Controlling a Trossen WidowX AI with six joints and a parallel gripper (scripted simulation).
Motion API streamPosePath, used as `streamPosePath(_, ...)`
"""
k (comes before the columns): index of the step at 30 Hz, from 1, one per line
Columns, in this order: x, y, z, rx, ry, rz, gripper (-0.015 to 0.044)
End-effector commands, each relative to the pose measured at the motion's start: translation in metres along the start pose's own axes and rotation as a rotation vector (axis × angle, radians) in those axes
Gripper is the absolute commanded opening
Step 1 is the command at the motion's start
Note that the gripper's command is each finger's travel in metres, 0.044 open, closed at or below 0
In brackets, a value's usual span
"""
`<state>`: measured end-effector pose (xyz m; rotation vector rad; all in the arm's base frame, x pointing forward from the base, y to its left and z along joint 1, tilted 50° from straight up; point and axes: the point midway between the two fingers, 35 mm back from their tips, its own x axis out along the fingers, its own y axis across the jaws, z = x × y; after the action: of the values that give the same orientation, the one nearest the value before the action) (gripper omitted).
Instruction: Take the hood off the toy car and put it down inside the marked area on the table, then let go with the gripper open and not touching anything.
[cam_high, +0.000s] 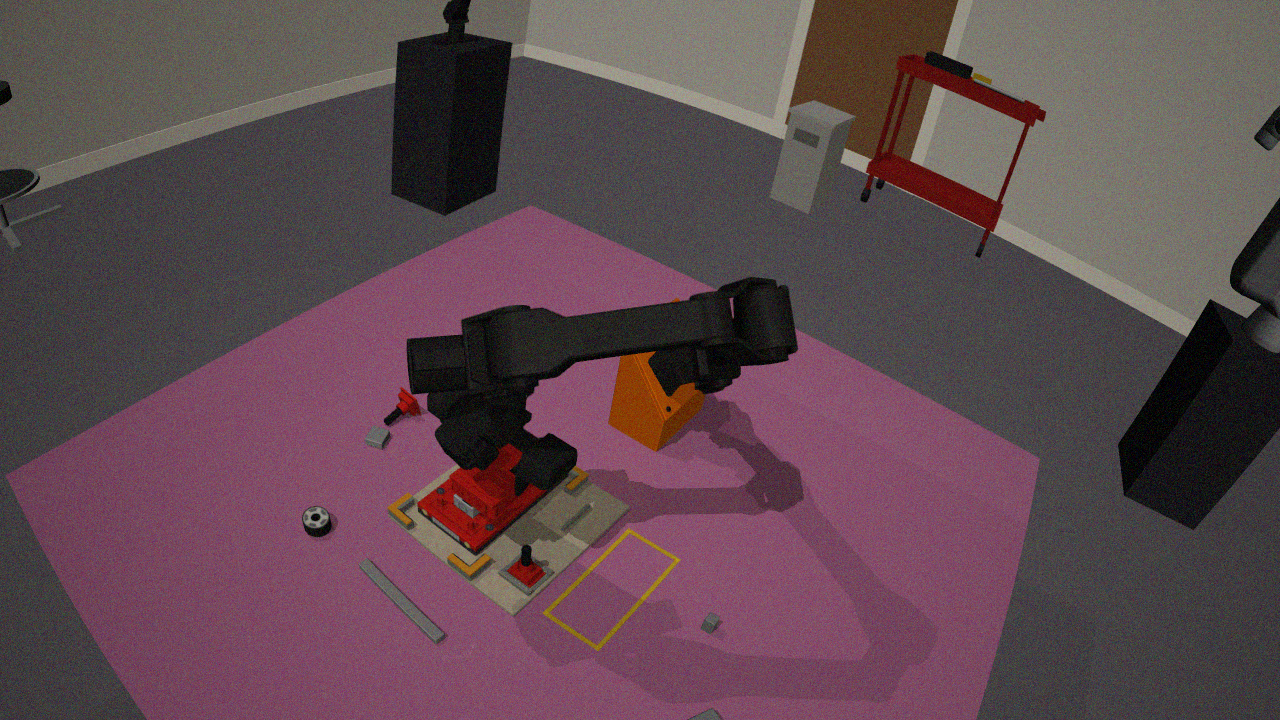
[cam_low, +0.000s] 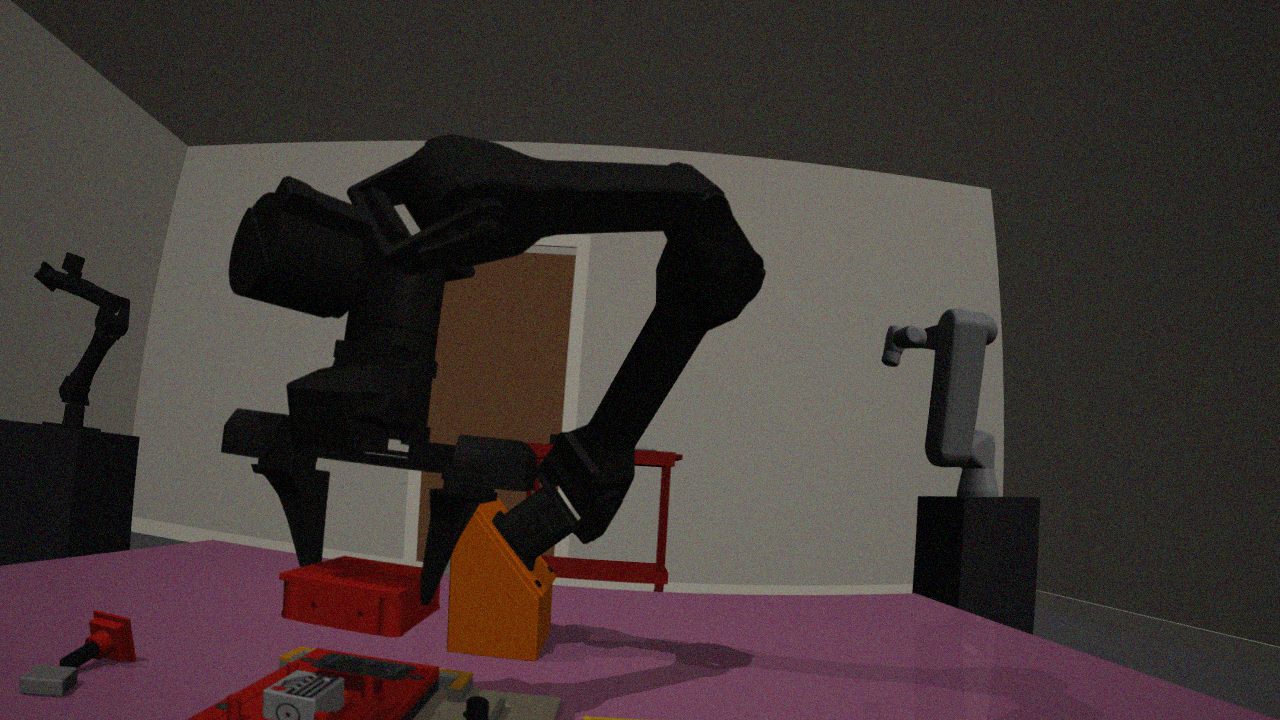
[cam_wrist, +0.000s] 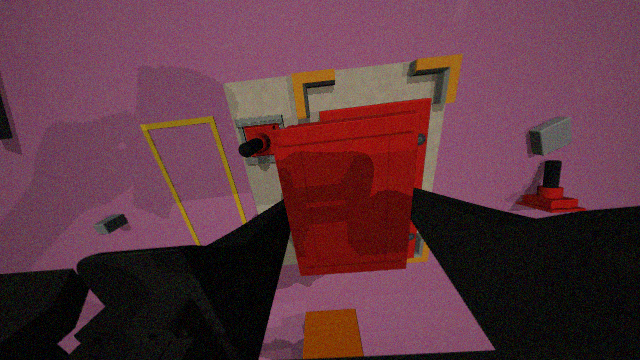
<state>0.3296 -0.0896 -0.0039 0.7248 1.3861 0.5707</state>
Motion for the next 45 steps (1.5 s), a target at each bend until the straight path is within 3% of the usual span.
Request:
streamPosePath(1,-0.001,0.013,0.000,0.010,0.000,0.005,0.0000)
streamPosePath(45,-0.005,0.155,-0.025,0.005,0.002,0.015,0.0000)
